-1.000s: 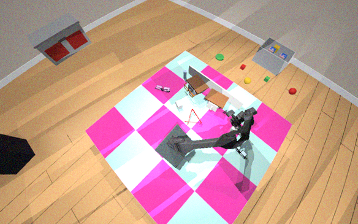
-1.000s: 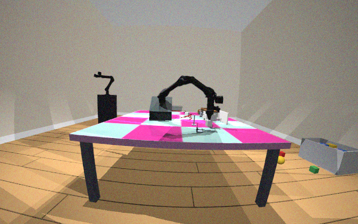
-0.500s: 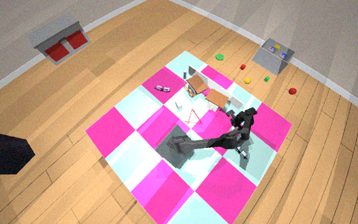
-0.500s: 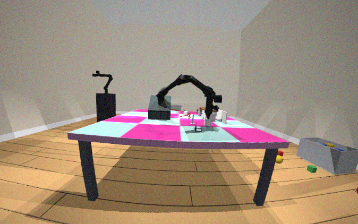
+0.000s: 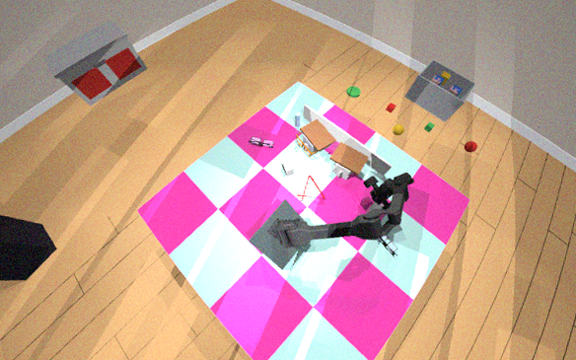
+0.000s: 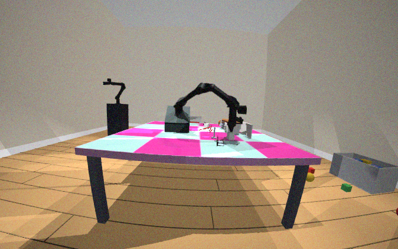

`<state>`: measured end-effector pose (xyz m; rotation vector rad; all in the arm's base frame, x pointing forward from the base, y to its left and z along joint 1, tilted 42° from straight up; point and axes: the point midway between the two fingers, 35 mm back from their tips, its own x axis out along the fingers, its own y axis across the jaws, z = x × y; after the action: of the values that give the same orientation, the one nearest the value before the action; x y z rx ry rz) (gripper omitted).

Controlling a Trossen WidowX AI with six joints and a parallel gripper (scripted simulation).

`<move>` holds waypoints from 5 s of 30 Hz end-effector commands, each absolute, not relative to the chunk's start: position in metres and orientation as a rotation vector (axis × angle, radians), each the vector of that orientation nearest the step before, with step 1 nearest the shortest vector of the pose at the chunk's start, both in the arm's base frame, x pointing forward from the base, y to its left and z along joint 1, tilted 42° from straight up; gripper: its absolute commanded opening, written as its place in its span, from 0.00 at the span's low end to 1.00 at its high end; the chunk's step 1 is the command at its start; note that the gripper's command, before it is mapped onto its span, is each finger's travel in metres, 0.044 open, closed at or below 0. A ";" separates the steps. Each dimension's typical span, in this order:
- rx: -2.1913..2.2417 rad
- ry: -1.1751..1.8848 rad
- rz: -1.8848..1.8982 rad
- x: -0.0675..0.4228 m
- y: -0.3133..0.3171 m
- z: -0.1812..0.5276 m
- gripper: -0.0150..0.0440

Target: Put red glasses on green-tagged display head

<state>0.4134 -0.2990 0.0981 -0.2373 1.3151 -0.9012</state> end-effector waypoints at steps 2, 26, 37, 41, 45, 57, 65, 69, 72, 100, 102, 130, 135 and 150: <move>-0.236 1.325 -0.898 0.412 -0.301 0.094 0.25; -0.236 1.325 -0.898 0.412 -0.301 0.094 0.25; -0.237 1.316 -0.901 0.412 -0.301 0.099 0.25; -0.237 1.317 -0.901 0.410 -0.304 0.102 0.25; -0.237 1.318 -0.901 0.408 -0.308 0.105 0.25; -0.238 1.321 -0.900 0.400 -0.320 0.115 0.25; -0.238 1.322 -0.900 0.395 -0.327 0.121 0.25; -0.239 1.323 -0.900 0.393 -0.331 0.124 0.25; -0.239 1.324 -0.900 0.391 -0.333 0.126 0.25; -0.239 1.324 -0.900 0.391 -0.333 0.126 0.25; -0.239 1.324 -0.900 0.391 -0.333 0.126 0.25; -0.239 1.324 -0.900 0.391 -0.333 0.126 0.25; -0.239 1.324 -0.900 0.391 -0.333 0.126 0.25; -0.239 1.324 -0.900 0.391 -0.333 0.126 0.25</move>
<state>0.3959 -0.3278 0.1261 -0.2445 1.3166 -0.8894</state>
